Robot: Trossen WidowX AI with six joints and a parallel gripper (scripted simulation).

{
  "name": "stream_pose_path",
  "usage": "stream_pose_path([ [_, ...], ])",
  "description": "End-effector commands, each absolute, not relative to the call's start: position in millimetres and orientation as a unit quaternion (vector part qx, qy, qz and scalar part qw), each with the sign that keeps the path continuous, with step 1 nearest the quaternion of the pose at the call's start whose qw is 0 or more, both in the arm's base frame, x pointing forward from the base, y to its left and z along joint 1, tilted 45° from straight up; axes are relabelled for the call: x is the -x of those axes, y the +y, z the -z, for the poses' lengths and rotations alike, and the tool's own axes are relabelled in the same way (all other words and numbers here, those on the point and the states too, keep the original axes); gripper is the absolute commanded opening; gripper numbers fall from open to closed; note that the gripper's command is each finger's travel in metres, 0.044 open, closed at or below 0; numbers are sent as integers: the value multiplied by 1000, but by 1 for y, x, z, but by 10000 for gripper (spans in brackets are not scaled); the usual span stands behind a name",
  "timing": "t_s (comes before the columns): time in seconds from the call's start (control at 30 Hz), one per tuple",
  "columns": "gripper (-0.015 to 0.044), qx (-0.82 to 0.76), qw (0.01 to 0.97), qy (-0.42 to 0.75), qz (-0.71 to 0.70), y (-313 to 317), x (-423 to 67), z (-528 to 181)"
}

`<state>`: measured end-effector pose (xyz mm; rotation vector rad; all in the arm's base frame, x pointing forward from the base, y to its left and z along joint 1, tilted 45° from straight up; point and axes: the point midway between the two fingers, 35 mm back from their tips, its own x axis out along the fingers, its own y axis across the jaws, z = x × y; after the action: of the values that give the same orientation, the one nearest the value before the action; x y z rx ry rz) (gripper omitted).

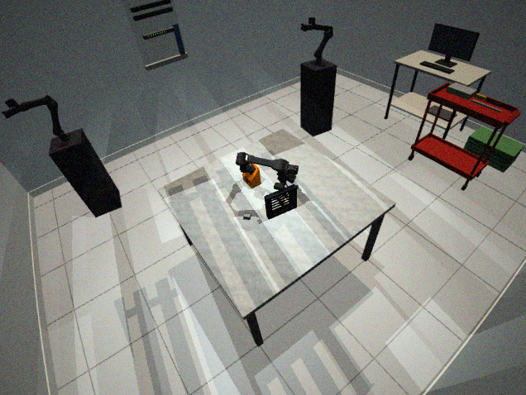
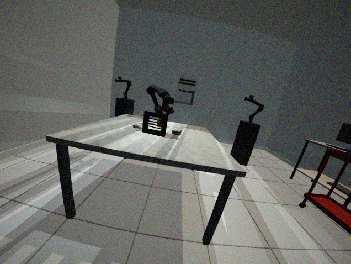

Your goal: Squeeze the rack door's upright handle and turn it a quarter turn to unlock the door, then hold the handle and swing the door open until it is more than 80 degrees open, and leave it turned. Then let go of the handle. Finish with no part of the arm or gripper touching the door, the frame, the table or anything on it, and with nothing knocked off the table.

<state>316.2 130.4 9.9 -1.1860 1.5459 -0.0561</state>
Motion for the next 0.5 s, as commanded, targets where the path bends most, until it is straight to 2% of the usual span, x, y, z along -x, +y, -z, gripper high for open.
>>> stream_pose_path([
  [0.0, 289, 453, 605, 650, 82, 130, -317, -10],
  [0.47, 289, 220, 722, 584, 298, 130, -317, -10],
])
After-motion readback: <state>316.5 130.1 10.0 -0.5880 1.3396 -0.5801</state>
